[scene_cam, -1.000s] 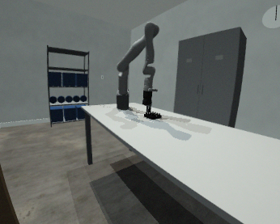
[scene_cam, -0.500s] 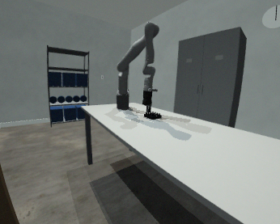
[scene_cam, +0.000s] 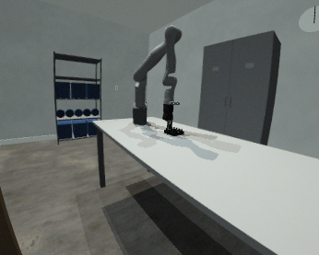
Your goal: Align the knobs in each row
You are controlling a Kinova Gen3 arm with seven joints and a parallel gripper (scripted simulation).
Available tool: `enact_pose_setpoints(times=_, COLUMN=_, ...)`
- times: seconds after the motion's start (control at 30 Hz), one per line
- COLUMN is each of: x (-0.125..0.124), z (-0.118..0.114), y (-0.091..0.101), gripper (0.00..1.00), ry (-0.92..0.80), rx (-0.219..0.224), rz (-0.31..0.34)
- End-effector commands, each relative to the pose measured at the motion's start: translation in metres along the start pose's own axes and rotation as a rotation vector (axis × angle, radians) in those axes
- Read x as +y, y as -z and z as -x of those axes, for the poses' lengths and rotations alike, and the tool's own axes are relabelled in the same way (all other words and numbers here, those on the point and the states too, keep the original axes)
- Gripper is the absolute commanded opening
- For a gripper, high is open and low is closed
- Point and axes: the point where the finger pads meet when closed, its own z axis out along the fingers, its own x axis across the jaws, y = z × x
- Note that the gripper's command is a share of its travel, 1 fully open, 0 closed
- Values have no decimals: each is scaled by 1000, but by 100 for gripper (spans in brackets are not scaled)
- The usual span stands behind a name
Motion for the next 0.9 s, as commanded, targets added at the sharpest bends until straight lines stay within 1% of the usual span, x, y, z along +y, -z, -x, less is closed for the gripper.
enact_pose_setpoints(times=0.0, x=1, z=-2, y=-3, gripper=46, ry=-3, rx=2, rz=2)
enact_pose_setpoints(times=0.3, x=1, z=-2, y=-8, gripper=46, ry=-3, rx=2, rz=2)
enact_pose_setpoints(times=0.87, x=1, z=-2, y=-8, gripper=46, ry=-3, rx=2, rz=2)
